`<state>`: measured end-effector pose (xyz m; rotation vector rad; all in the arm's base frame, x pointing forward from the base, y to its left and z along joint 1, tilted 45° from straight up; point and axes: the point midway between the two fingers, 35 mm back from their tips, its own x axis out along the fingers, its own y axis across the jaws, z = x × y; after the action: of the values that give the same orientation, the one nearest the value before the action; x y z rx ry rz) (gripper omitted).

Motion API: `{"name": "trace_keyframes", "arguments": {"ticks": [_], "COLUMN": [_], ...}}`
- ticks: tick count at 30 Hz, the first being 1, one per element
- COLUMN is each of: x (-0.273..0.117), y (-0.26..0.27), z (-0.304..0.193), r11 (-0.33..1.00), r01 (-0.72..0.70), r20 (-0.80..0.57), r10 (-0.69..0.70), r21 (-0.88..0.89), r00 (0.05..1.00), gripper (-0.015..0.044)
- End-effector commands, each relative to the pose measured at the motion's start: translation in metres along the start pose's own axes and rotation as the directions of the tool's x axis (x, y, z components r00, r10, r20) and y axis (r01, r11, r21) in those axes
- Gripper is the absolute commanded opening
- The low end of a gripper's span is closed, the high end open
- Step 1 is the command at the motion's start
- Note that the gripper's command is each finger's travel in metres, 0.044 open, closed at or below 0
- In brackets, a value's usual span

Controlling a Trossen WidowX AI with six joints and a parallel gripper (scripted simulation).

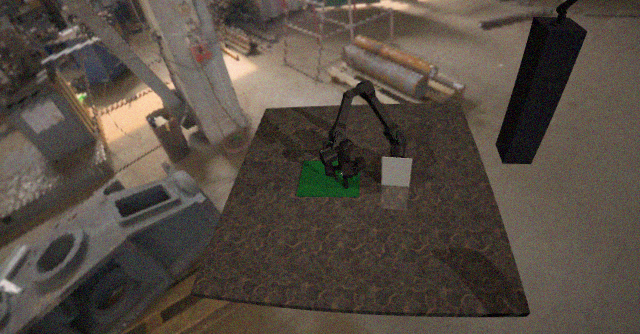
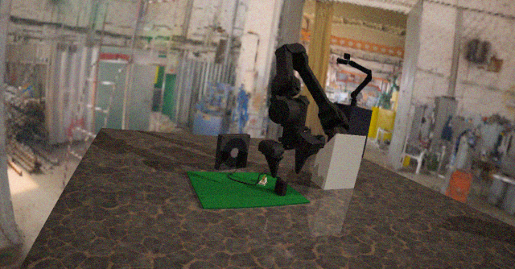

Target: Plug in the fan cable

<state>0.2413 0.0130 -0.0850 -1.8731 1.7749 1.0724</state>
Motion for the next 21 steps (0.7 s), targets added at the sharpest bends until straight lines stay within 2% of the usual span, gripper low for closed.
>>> {"name": "trace_keyframes", "arguments": {"ticks": [1,21], "x": [0.002,0.034], "y": [-0.003,-0.004], "z": [0.001,0.001], "r11": [1.0,1.0], "r01": [0.017,0.017], "r20": [-0.004,-0.004], "r10": [-0.017,-0.017], "r21": [-0.006,-0.006], "r00": [1.0,1.0], "gripper": [0.044,0.044]}}
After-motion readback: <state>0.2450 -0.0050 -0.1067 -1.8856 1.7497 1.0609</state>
